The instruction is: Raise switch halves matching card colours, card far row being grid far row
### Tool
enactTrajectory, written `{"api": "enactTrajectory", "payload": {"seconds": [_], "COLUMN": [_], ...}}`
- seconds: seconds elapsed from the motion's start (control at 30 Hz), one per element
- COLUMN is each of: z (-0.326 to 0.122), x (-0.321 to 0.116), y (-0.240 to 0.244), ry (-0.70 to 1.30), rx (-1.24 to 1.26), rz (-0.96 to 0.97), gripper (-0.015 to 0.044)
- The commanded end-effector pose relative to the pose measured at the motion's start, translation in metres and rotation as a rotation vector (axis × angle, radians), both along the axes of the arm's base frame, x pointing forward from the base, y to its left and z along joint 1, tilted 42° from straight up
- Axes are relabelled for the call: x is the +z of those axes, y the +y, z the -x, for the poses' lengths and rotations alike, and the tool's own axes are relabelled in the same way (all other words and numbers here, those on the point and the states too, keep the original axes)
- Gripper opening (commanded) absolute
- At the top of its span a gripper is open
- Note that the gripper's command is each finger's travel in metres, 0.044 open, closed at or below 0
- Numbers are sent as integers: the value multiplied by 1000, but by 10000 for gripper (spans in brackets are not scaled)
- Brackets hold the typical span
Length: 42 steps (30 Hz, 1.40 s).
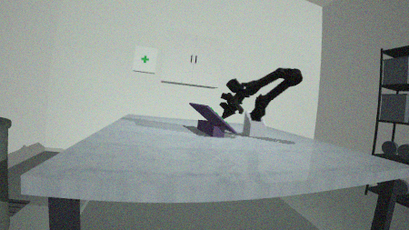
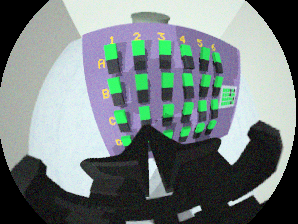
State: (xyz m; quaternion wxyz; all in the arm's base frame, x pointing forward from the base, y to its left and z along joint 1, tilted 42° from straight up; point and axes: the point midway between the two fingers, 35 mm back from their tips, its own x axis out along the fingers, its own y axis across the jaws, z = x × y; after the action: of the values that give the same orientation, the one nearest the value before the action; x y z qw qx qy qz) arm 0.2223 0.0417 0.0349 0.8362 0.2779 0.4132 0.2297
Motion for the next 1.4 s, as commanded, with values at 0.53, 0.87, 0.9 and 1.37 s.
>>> {"api": "enactTrajectory", "payload": {"seconds": [0.53,0.87,0.9,1.37], "z": [-1,-2,-2,-3], "x": [-2,-2,-2,-4], "y": [1,2,2,3], "ry": [4,4,4,4], "rx": [-5,-5,-5,-5], "rz": [-1,-1,-1,-1], "gripper": [0,0,0,0]}}
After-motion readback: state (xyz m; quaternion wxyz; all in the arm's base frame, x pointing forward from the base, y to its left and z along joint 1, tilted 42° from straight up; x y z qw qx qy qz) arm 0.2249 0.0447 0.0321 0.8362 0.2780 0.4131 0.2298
